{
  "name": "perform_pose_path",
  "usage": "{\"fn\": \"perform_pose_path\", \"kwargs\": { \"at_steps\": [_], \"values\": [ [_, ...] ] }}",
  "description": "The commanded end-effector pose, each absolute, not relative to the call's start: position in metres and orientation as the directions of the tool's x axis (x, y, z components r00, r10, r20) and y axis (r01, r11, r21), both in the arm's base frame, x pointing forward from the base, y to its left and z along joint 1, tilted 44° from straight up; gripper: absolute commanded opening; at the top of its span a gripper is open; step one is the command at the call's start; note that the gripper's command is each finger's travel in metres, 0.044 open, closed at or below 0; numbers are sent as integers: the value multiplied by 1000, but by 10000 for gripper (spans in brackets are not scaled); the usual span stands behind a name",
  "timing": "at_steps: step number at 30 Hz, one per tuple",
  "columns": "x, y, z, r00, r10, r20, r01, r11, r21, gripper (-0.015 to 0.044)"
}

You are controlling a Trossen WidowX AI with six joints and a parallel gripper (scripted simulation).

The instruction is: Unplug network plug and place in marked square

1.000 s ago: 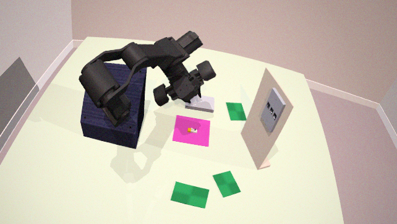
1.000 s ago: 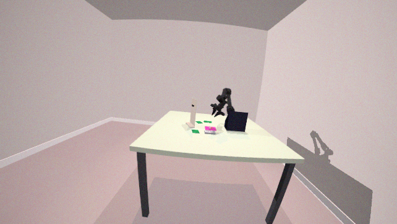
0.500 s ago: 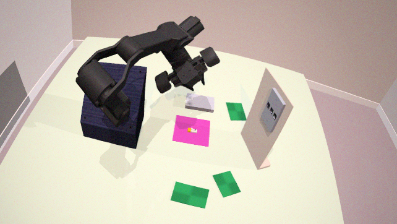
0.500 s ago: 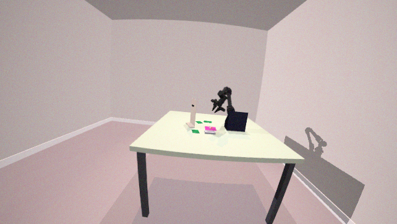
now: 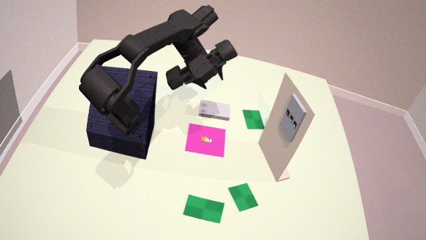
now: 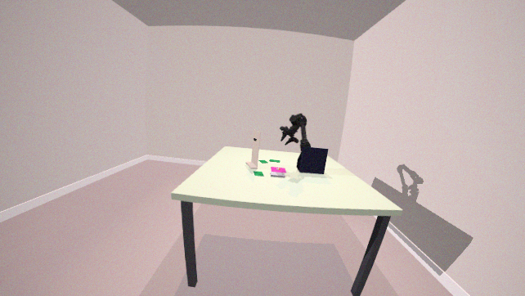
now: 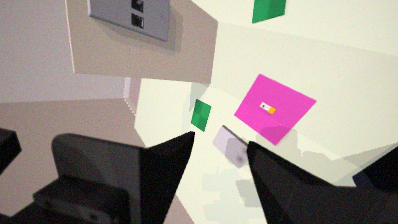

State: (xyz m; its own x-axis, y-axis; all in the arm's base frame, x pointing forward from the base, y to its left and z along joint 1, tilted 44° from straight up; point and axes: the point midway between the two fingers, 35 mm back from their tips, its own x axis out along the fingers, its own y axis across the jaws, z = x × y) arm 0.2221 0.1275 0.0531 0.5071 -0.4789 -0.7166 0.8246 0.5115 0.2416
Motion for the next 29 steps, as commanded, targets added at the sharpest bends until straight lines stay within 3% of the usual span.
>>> {"fn": "perform_pose_path", "kwargs": {
  "at_steps": [1, 6, 29],
  "values": [
    [222, 129, 55, 508, -477, -717, 826, 507, 247, 314],
    [222, 129, 55, 508, -477, -717, 826, 507, 247, 440],
    [222, 129, 55, 508, -477, -717, 826, 507, 247, 440]
  ]
}}
